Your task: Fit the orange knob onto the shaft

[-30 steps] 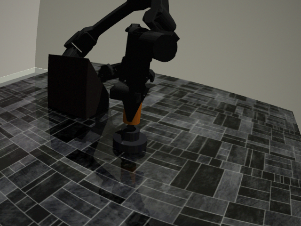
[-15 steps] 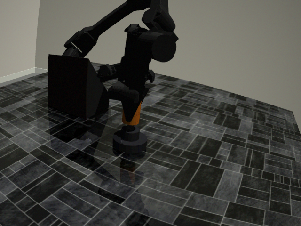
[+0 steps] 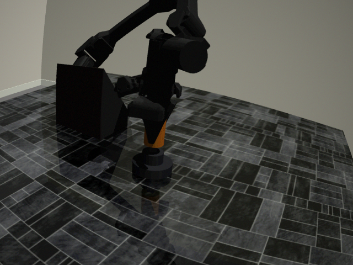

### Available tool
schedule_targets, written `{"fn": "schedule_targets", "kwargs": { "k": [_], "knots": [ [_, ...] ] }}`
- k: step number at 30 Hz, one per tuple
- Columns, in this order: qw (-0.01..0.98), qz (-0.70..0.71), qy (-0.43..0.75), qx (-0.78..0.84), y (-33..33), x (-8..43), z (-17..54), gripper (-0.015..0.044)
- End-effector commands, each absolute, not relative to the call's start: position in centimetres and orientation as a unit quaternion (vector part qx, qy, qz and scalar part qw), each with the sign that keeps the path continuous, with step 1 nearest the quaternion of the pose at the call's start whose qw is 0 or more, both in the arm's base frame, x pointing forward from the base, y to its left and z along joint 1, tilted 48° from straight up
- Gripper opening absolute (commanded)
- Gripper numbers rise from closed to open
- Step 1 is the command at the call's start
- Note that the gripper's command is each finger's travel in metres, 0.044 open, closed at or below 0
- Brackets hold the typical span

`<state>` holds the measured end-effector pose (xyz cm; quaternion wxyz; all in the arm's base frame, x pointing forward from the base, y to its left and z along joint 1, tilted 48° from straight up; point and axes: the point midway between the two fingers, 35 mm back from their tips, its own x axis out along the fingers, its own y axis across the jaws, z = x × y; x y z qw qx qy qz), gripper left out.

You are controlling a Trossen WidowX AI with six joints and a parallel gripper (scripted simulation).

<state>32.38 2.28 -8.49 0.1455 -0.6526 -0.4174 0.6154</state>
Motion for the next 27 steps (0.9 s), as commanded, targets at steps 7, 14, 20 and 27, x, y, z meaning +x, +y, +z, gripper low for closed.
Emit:
{"fn": "schedule_targets", "kwargs": {
  "k": [7, 14, 20, 27],
  "knots": [
    [0.144, 0.613, -0.42, -0.654, 2.33, 32.37, -8.51, 0.0],
    [0.134, 0.607, -0.429, -0.656, 2.35, 32.37, -8.53, 0.0],
    [0.156, 0.621, -0.409, -0.651, 2.4, 32.36, -8.57, 0.0],
    [0.155, 0.62, -0.41, -0.651, 2.45, 32.39, -8.72, 0.0]
  ]
}}
